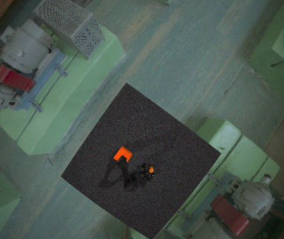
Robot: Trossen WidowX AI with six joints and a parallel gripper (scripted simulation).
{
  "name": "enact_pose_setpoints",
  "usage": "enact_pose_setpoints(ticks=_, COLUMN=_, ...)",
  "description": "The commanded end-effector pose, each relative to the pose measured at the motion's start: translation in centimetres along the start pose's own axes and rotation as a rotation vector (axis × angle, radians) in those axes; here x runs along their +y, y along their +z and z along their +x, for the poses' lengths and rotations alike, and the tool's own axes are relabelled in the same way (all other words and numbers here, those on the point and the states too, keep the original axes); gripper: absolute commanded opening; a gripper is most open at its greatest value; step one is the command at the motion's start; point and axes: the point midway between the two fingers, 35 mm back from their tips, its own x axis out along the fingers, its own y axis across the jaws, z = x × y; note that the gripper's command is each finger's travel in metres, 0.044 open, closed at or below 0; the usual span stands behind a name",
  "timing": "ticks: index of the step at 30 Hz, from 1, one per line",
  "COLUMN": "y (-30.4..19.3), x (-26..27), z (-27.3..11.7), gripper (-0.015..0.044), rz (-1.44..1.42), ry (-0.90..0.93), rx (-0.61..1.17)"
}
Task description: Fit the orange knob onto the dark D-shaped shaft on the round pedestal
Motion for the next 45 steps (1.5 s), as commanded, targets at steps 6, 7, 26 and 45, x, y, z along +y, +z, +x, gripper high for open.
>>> enact_pose_setpoints(ticks=6, y=4.1, x=-0.5, z=-1.6, gripper=0.044, rz=-0.001, ry=0.0, rx=-0.002)
enact_pose_setpoints(ticks=7, y=4.9, x=-0.4, z=-1.9, gripper=0.044, rz=-0.001, ry=0.0, rx=-0.002)
enact_pose_setpoints(ticks=26, y=7.0, x=-1.6, z=-0.8, gripper=0.044, rz=0.108, ry=-0.02, rx=0.645)
enact_pose_setpoints(ticks=45, y=9.6, x=0.0, z=-4.3, gripper=0.044, rz=-0.005, ry=-0.005, rx=1.136)
